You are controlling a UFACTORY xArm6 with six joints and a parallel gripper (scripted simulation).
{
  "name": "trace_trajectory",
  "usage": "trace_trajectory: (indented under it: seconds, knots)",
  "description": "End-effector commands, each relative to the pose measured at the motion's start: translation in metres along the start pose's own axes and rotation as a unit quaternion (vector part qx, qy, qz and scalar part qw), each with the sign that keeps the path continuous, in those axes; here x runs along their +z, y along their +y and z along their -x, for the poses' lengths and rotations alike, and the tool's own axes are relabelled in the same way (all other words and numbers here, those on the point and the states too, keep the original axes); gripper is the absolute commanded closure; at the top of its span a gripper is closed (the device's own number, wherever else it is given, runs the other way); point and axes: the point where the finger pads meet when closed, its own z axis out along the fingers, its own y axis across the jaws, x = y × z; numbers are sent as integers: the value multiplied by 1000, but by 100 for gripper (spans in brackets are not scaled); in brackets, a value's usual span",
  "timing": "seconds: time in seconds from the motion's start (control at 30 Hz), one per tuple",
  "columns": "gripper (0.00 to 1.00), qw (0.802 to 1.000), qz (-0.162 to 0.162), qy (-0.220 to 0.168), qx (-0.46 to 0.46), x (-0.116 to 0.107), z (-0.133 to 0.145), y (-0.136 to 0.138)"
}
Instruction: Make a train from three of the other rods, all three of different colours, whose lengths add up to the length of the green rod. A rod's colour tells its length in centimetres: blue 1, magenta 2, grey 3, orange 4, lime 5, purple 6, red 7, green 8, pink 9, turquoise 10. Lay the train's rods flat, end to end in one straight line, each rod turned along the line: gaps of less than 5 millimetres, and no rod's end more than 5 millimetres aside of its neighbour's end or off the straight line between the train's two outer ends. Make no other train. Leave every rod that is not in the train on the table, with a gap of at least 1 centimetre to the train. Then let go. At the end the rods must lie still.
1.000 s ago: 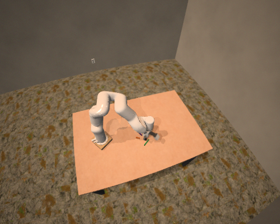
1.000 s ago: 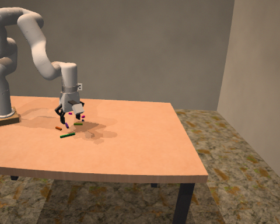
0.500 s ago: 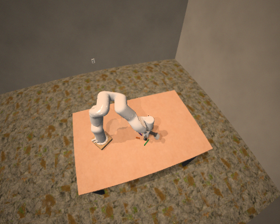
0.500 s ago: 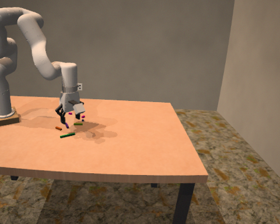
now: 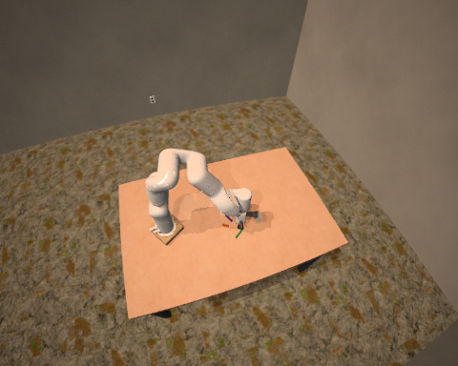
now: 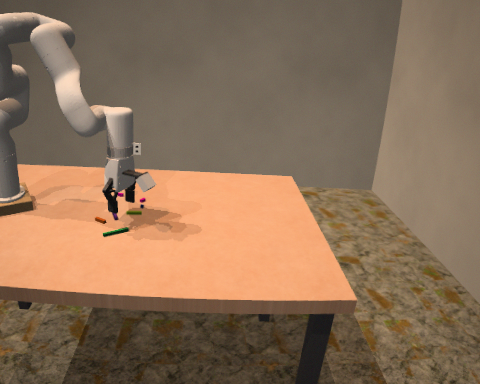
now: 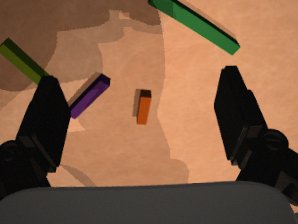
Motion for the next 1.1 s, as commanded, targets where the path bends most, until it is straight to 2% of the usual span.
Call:
trace_trajectory:
  seconds: [0.0, 0.27, 0.53, 0.6, 0.63, 0.8, 1.07]
  knots:
    - [0, 998, -8, 0, -69, -1, -1, -2]
    - [0, 983, -8, 1, -185, -1, 0, -6]
    - [0, 956, -7, 2, -292, -2, 2, -9]
    - [0, 956, -7, 2, -292, -2, 2, -9]
    - [0, 944, -7, 2, -330, -2, 2, -11]
    - [0, 921, -7, 2, -388, -2, 3, -12]
    - [0, 873, -7, 3, -487, -2, 4, -16]
